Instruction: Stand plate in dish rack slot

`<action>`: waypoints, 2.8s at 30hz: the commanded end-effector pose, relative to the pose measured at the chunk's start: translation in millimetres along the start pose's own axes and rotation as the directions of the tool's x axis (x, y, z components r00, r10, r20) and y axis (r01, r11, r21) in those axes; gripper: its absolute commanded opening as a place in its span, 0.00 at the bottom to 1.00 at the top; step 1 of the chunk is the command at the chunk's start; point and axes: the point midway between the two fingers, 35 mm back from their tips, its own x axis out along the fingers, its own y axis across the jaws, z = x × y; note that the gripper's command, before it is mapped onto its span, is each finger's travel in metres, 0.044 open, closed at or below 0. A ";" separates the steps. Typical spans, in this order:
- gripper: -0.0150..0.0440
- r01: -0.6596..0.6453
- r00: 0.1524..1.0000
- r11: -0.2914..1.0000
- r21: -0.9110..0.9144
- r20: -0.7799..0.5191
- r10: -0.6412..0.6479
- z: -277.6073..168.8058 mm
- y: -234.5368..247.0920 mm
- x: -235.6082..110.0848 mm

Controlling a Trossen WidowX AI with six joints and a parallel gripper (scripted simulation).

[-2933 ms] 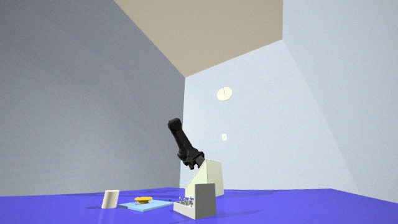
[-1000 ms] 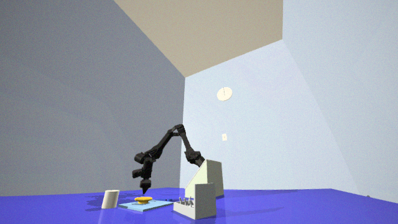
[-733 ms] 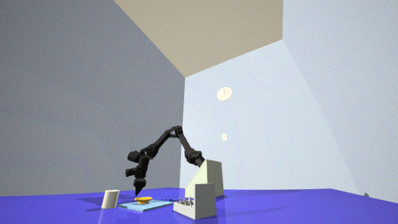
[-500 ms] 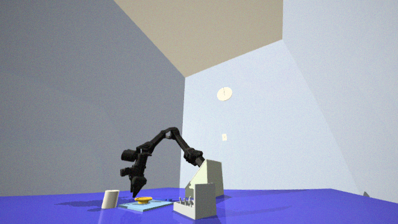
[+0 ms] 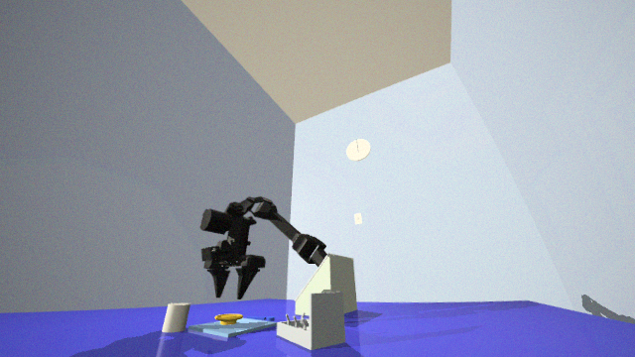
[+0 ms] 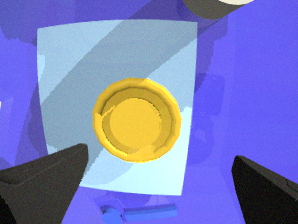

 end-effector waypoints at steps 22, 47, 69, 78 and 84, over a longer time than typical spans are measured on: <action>0.93 0.000 1.000 0.999 -0.044 -0.009 -0.001 5.4 20.3 21.8; 0.88 0.005 1.000 0.999 -0.044 -0.009 -0.006 3.3 19.2 51.4; 0.51 -0.001 1.000 0.999 -0.044 -0.008 0.001 7.5 20.9 39.1; 0.25 -0.016 1.000 0.999 -0.044 -0.006 0.016 17.5 26.0 -8.9; 0.25 -0.019 1.000 0.999 -0.044 -0.007 0.019 19.7 28.3 -42.7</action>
